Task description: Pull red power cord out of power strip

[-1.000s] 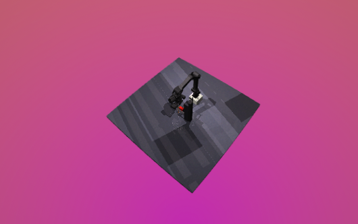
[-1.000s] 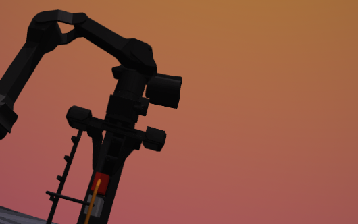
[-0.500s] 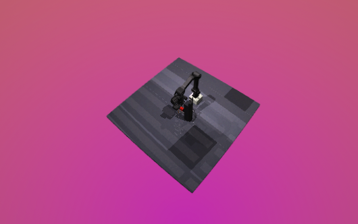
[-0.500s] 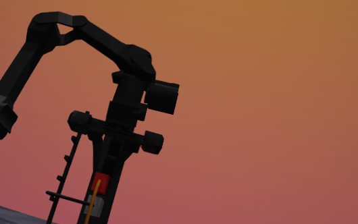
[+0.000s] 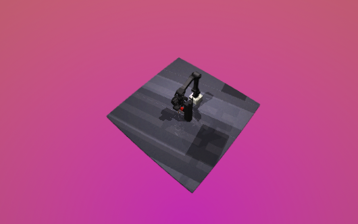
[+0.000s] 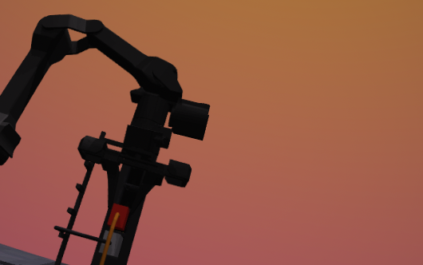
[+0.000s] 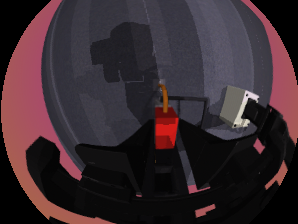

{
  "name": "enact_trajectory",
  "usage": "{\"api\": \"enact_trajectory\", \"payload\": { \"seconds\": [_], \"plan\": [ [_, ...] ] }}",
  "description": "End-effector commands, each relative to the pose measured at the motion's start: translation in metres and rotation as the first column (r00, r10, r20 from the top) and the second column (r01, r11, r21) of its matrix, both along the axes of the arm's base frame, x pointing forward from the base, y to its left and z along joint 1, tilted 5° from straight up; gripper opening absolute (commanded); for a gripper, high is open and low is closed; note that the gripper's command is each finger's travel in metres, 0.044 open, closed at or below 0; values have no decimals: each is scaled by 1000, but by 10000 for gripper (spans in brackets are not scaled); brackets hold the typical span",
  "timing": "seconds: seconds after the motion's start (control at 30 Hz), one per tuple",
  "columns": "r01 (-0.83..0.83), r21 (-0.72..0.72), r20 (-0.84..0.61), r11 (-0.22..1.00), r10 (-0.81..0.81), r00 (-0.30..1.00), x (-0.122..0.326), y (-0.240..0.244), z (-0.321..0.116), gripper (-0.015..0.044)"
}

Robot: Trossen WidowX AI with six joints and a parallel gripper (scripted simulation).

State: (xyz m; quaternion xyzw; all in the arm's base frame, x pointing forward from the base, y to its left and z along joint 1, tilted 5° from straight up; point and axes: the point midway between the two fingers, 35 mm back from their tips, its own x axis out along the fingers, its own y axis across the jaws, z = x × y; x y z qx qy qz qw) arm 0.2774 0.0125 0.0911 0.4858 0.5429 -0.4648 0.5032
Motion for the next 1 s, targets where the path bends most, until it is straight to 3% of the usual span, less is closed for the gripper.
{"api": "enact_trajectory", "payload": {
  "seconds": [0.0,0.13,0.4,0.97],
  "plan": [
    [5,6,-1,1000,-5,1000,0,1,-3,160],
    [0,0,-1,1000,0,1000,0,0,-1,55],
    [0,0,-1,1000,0,1000,0,0,-1,2],
    [1,-1,0,1000,-1,1000,4,-23,-2,0]
  ]
}}
